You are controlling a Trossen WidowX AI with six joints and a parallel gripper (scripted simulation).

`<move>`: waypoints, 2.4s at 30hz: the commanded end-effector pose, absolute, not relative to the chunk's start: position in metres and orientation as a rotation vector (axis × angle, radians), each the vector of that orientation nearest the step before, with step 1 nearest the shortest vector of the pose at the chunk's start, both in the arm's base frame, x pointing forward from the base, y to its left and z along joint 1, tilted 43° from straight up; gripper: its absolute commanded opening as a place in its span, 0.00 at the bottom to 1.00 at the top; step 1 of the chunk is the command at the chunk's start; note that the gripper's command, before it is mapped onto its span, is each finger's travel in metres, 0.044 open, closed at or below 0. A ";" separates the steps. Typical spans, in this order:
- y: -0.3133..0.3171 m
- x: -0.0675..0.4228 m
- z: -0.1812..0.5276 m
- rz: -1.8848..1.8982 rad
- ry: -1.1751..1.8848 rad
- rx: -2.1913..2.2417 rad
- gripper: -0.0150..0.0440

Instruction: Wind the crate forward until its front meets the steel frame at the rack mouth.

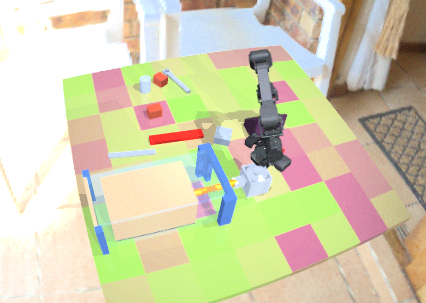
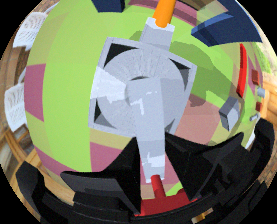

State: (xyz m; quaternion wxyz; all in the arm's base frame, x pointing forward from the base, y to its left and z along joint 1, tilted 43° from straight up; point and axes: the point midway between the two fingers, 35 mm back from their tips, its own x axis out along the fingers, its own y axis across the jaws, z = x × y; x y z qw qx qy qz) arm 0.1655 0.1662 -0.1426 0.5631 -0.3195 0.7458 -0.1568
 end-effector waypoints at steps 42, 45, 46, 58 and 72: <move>0.251 0.177 -0.049 -0.341 1.686 -0.777 0.82; 0.251 0.177 -0.049 -0.341 1.686 -0.777 0.69; 0.251 0.177 -0.049 -0.341 1.686 -0.777 0.64; 0.251 0.177 -0.049 -0.341 1.686 -0.777 0.25; 0.251 0.177 -0.049 -0.341 1.686 -0.777 0.25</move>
